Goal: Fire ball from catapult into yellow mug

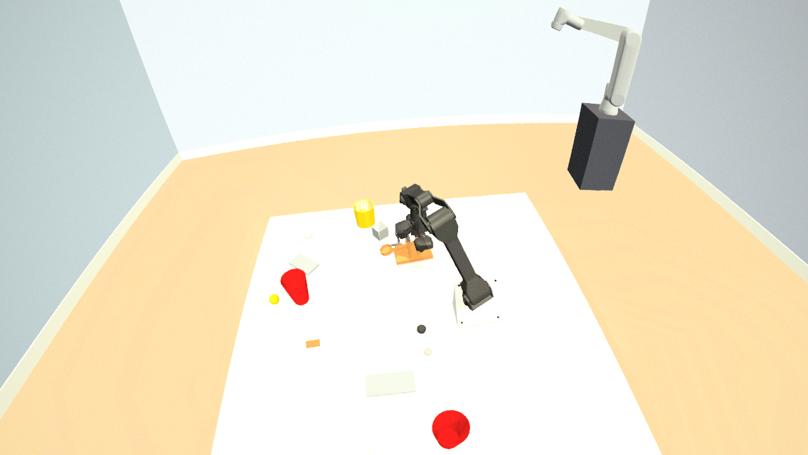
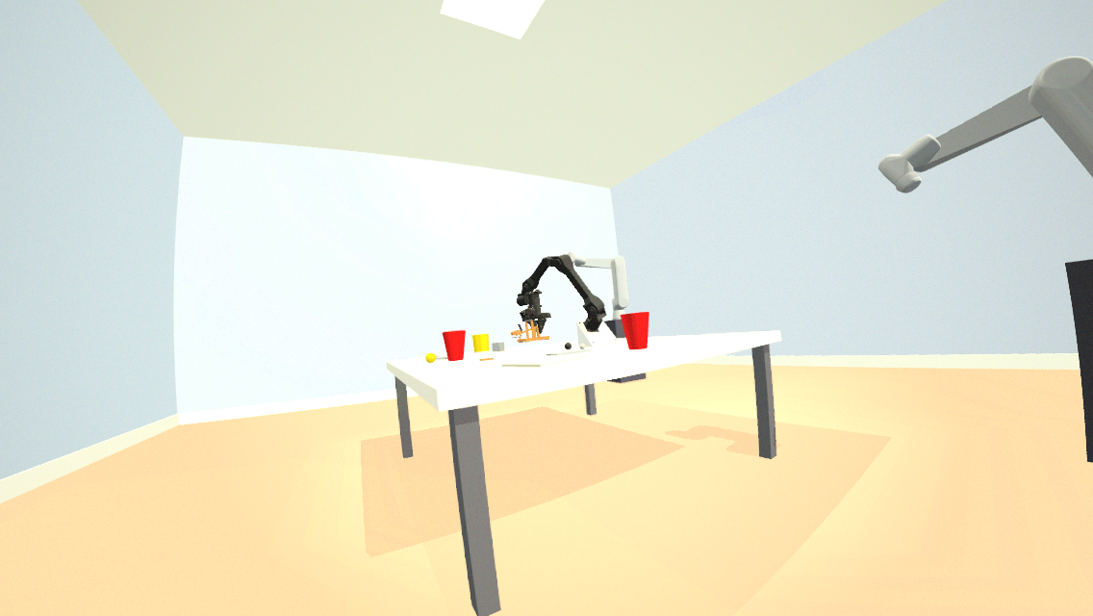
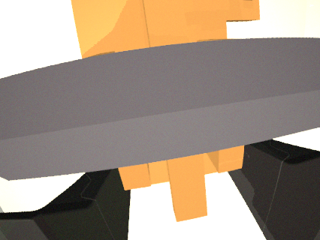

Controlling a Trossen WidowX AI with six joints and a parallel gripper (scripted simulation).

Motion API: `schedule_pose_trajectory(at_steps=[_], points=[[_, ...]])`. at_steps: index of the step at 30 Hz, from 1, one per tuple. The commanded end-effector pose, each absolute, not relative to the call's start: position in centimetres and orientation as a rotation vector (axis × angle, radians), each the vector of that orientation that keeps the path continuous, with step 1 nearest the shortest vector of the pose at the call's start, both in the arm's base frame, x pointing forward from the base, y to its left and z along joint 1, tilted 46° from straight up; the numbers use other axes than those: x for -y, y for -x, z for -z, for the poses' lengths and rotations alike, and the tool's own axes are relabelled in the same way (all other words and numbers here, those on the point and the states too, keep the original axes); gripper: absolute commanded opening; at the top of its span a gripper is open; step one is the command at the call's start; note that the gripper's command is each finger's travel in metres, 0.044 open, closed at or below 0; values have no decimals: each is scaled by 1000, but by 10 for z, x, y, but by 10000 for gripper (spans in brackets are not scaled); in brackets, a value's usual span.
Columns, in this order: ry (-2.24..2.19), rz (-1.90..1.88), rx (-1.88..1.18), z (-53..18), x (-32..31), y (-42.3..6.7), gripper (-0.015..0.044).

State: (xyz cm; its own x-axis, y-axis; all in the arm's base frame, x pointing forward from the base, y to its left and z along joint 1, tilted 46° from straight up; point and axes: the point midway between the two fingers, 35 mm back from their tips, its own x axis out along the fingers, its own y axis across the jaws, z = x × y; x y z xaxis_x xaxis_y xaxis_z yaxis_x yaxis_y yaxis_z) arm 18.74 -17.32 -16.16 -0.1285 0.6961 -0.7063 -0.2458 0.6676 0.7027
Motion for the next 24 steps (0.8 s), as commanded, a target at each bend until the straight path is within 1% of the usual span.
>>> schedule_pose_trajectory(at_steps=[1, 24], points=[[-373, -845, -1482, 164, 180, -189, 0], [-373, -845, -1481, 191, 155, -185, 0]])
